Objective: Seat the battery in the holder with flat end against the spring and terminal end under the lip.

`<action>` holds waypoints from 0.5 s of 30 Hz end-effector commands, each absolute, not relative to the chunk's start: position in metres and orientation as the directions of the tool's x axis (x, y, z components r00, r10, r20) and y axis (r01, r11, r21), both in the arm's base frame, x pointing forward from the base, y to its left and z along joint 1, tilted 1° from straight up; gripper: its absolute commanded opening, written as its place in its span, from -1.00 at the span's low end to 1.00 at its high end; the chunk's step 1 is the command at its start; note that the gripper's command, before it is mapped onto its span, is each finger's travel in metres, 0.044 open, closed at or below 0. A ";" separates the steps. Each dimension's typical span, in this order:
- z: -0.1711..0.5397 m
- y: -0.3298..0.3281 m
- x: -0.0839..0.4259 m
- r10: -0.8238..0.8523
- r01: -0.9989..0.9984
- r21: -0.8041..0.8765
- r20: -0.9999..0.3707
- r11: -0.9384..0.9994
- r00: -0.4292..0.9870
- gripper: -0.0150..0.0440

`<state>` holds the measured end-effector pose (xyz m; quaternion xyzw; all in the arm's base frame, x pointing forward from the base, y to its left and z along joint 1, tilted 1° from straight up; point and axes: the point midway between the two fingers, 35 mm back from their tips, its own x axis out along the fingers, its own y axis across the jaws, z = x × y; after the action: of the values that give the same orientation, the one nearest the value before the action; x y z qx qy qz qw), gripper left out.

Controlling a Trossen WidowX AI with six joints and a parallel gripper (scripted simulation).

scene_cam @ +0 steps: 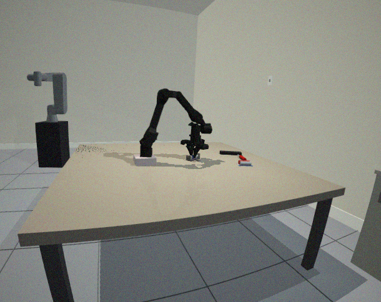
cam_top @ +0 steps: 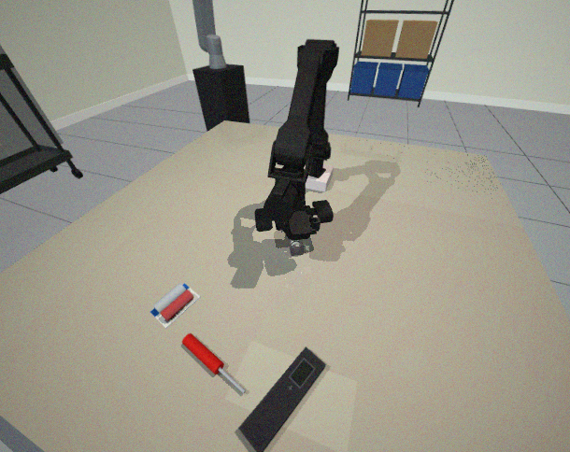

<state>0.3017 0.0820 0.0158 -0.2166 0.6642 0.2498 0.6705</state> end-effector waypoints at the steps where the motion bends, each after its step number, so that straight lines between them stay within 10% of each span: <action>1: 0.015 0.083 0.302 0.037 -0.620 0.043 -0.999 0.784 -0.022 -0.22; 15: 0.015 0.089 0.310 0.029 -0.620 0.042 -0.999 0.784 -0.031 -0.22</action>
<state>0.3080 0.0874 0.0163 -0.2186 0.6708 0.2476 0.6640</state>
